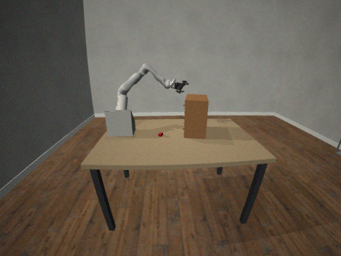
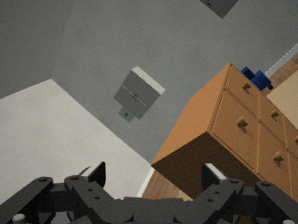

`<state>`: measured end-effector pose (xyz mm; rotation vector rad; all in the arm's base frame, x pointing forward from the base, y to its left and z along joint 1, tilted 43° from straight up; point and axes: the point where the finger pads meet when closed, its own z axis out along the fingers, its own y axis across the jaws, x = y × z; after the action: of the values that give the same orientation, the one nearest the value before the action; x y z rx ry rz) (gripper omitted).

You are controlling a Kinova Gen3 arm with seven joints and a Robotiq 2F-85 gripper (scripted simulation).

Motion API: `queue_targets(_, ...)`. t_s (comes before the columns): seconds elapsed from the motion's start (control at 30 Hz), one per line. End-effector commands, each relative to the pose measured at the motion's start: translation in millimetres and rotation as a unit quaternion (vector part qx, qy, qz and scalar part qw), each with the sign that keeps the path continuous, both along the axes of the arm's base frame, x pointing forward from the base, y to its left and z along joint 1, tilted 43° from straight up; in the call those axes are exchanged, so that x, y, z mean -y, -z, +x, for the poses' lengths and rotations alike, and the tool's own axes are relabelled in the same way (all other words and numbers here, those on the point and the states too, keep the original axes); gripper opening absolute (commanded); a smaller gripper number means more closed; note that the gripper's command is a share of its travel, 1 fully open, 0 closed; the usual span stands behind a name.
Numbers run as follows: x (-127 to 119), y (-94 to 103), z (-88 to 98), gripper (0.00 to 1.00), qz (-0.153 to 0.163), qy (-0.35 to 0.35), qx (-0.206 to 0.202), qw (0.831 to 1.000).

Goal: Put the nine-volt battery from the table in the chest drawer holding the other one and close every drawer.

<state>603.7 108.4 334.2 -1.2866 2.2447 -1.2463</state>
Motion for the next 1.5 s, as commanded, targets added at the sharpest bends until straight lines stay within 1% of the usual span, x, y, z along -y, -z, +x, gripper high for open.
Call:
queue_targets(0.0, 5.8, -6.1, 3.6, 1.00, 0.019, 0.013, -0.002, 1.000)
queue_targets(0.13, 7.1, -6.8, 3.6, 1.00, 0.055, 0.033, -0.020, 0.998)
queue_targets(0.3, 8.4, -8.2, 3.7, 1.00, 0.112, 0.062, -0.048, 0.991)
queue_targets(0.37, 8.4, -8.2, 3.7, 1.00, 0.112, 0.062, -0.048, 0.991)
queue_targets(0.5, 8.1, -10.0, 3.2, 1.00, 0.169, 0.086, -0.074, 0.979)
queue_targets(0.67, 9.0, -12.7, 2.8, 1.00, 0.247, 0.122, -0.112, 0.955)
queue_targets(0.77, 11.0, -14.0, 2.8, 1.00, 0.296, 0.148, -0.136, 0.934)
queue_targets(0.87, 13.0, -15.4, 2.8, 1.00, 0.347, 0.175, -0.161, 0.907)
queue_targets(0.93, 13.0, -15.4, 2.8, 1.00, 0.347, 0.175, -0.161, 0.907)
queue_targets(1.0, 14.2, -16.1, 2.8, 1.00, 0.382, 0.193, -0.178, 0.886)
queue_targets(1.4, 14.2, -16.1, 2.8, 1.00, 0.382, 0.193, -0.178, 0.886)
queue_targets(1.43, 14.9, -16.8, 2.8, 1.00, 0.398, 0.201, -0.186, 0.875)
queue_targets(1.47, 14.9, -16.8, 2.8, 1.00, 0.398, 0.201, -0.186, 0.875)
